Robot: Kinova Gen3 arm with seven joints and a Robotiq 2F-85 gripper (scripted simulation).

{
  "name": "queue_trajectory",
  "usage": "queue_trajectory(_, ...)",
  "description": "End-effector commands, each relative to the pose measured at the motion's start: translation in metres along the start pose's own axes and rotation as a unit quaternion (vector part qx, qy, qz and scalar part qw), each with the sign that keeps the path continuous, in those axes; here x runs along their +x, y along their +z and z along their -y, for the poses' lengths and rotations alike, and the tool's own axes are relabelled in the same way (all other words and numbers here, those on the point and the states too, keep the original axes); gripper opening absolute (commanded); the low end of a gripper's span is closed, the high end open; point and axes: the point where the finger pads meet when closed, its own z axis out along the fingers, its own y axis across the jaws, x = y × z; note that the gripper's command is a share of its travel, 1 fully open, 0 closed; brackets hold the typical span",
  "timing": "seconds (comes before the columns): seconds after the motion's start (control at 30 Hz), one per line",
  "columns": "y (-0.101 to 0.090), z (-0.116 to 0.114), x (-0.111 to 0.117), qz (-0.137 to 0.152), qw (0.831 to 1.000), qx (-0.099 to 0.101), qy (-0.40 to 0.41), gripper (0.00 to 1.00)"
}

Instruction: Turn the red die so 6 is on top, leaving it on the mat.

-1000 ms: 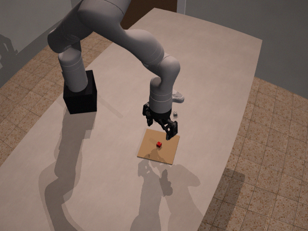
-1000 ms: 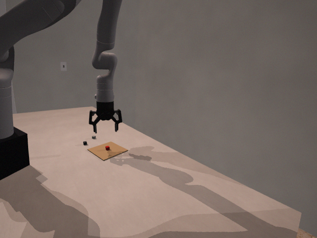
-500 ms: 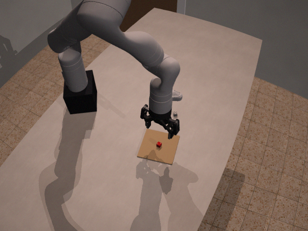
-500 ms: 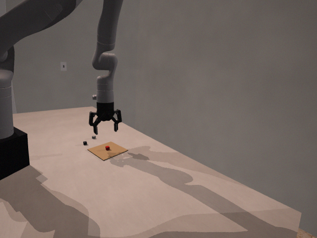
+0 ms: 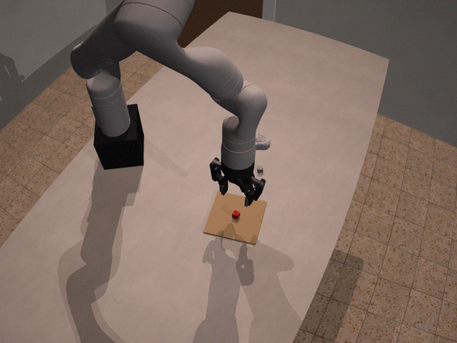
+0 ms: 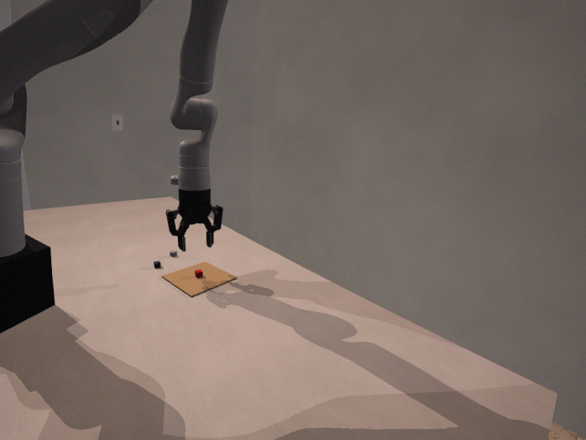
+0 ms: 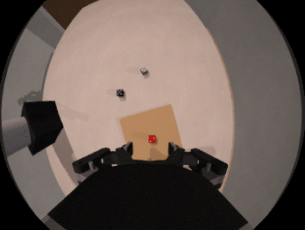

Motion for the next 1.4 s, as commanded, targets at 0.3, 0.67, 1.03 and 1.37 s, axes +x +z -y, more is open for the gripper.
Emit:
queue_trajectory(0.3,-0.0005,-0.0005,0.0001,0.0,1.0,-0.001,0.0,0.31)
queue_trajectory(0.67,-0.0005,-0.0005,0.0001,0.0,1.0,-0.001,0.0,0.31)
queue_trajectory(1.03,-0.0002,-0.0005,0.0001,0.0,1.0,-0.001,0.0,0.31)
queue_trajectory(1.37,0.0038,-0.0007,0.0,0.0,1.0,0.0,0.0,0.31)
